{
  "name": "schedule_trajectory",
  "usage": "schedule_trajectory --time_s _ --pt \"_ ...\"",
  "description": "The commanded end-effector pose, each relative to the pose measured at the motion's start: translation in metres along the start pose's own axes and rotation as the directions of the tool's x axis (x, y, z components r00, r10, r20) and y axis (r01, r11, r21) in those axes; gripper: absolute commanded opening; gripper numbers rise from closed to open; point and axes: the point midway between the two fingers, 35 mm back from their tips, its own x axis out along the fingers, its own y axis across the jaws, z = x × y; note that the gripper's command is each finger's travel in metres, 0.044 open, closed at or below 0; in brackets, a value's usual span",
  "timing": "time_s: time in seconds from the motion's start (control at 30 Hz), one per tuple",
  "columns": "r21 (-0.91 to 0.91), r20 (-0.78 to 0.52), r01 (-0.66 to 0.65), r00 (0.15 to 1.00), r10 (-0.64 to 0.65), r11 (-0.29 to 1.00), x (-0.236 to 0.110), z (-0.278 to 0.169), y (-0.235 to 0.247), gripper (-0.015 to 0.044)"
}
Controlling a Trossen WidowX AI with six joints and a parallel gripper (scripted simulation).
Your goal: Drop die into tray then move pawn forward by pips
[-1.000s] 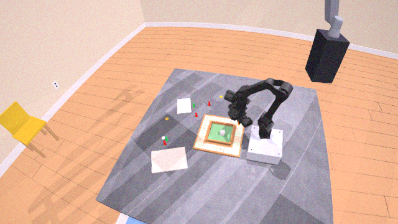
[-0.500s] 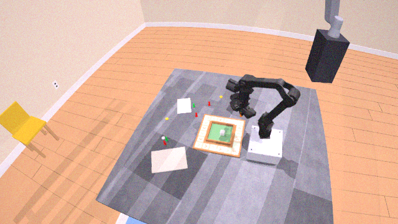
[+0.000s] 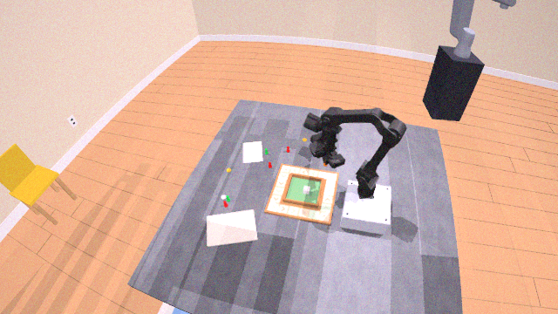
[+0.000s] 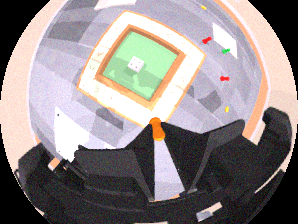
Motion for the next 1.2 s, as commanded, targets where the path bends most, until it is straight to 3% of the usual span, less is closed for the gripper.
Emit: schedule_trajectory --time_s 0.0,0.83,1.17 --pt "-0.001 0.004 0.002 1.0 -0.002 1.0 0.004 0.008 -0.013 0.0" --pt "-0.025 -0.007 0.009 1.0 -0.009 1.0 0.061 0.053 -0.09 0.0" --pt "-0.025 -0.007 0.009 1.0 -0.009 1.0 0.094 0.054 -0.092 0.0"
